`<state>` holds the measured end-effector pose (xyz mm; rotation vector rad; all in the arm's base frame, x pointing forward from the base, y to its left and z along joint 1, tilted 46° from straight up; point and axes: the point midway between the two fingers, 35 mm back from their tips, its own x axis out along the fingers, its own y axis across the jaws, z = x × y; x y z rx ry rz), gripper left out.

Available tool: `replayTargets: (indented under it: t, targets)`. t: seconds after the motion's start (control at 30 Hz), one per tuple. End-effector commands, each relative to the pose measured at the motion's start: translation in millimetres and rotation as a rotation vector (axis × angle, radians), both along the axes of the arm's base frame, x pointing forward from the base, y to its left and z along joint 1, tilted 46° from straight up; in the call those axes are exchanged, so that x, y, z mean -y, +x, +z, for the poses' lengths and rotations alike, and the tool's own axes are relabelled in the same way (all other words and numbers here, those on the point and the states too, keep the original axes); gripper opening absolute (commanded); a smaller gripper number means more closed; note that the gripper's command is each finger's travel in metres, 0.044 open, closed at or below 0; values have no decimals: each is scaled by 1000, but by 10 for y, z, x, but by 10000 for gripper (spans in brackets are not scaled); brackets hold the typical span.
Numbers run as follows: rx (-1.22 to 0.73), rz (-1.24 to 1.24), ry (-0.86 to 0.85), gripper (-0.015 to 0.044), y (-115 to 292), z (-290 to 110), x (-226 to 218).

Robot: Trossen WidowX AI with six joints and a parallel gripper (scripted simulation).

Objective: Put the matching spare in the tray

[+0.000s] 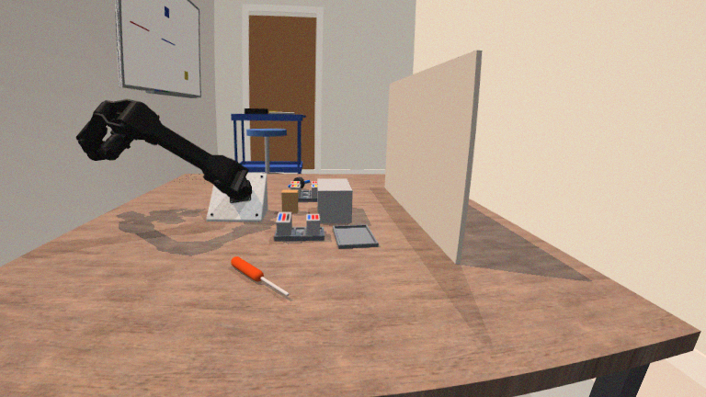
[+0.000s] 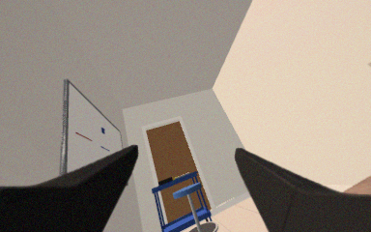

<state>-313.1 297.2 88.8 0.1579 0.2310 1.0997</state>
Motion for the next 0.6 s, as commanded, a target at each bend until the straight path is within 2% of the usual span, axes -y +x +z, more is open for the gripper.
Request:
replayTargets:
  t: [0.0,0.2,0.27,0.5,0.57]
  targets:
    - [0,0,0,426,0,0,0]
    - [-8,-7,-1,440,15,7,-17]
    - [-76,-63,-7,440,135,64,-152]
    - [14,-324,-159,440,1044,32,-785]
    - [-50,-400,-164,440,1307,22,-891]
